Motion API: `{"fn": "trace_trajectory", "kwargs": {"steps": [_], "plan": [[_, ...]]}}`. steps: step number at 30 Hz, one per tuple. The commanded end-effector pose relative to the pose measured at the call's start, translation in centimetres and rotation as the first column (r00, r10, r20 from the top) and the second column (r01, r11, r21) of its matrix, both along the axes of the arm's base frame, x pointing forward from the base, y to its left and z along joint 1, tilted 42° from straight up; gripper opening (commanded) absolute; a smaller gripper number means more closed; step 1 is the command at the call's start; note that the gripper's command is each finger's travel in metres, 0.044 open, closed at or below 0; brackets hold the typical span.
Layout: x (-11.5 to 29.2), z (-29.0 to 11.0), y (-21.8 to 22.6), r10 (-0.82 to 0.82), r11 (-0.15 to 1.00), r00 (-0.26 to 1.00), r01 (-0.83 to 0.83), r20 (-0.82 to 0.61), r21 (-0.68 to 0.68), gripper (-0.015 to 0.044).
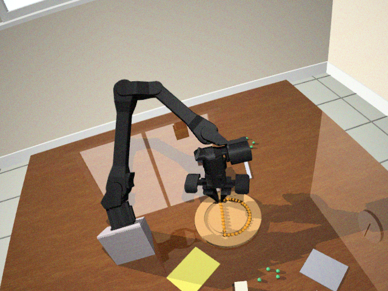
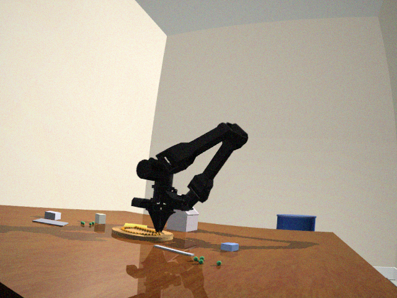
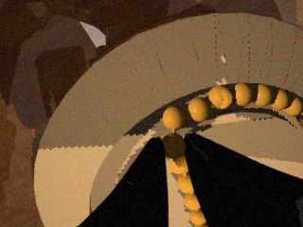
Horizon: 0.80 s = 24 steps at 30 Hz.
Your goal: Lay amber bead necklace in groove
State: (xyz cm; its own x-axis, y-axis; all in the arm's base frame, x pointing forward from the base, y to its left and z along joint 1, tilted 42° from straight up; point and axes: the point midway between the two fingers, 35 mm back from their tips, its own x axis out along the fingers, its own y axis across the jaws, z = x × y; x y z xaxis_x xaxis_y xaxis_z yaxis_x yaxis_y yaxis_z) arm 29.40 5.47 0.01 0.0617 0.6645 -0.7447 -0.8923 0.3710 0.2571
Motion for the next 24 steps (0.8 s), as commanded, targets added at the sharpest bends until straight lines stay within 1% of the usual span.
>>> {"fn": "trace_trajectory", "kwargs": {"steps": [1,10,18,24], "plan": [[-0.08,0.25,-0.04,0.002,1.000,1.000,-0.002,0.001,0.005,0.0000],[-0.47,0.54,0.36,0.002,1.000,1.000,-0.002,0.000,0.005,0.0000],[-0.42,-0.08,0.93,0.003,1.000,1.000,-0.003,0.000,0.005,0.0000],[-0.31,0.16,0.62,0.003,1.000,1.000,-0.003,0.005,-0.001,0.0157]]}}
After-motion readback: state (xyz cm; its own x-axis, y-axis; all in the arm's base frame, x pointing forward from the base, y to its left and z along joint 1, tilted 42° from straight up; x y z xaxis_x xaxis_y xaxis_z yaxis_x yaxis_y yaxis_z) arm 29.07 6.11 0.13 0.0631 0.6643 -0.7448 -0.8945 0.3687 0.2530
